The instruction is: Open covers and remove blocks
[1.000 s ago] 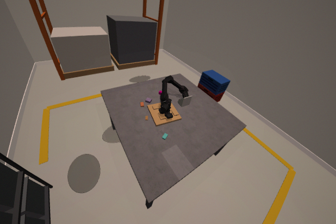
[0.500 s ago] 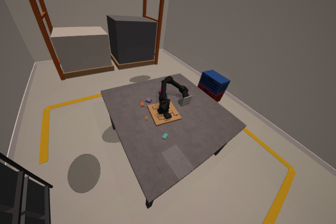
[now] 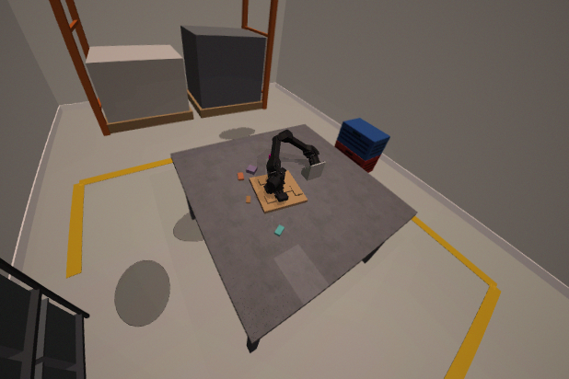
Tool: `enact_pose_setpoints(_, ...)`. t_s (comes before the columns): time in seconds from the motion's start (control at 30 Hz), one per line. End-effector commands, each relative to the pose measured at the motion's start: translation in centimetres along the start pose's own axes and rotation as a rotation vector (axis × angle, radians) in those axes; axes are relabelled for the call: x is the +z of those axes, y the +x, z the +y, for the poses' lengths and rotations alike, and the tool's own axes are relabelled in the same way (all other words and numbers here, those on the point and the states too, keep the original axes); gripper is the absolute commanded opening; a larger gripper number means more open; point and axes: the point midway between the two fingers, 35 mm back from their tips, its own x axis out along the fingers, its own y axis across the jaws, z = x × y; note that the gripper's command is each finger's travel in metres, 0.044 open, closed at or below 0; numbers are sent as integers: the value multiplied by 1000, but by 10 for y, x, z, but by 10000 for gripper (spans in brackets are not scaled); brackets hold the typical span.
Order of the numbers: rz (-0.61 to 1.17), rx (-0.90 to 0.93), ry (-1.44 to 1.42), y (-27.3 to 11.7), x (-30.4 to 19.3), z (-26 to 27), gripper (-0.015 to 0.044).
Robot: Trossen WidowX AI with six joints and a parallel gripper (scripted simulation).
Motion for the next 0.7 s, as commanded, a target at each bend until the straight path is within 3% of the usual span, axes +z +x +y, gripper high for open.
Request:
enact_pose_setpoints(0.0, -1, -5, -1, 1, 6, -2, 0)
enact_pose_setpoints(0.67, -1, -4, -1, -13, 16, -2, 0)
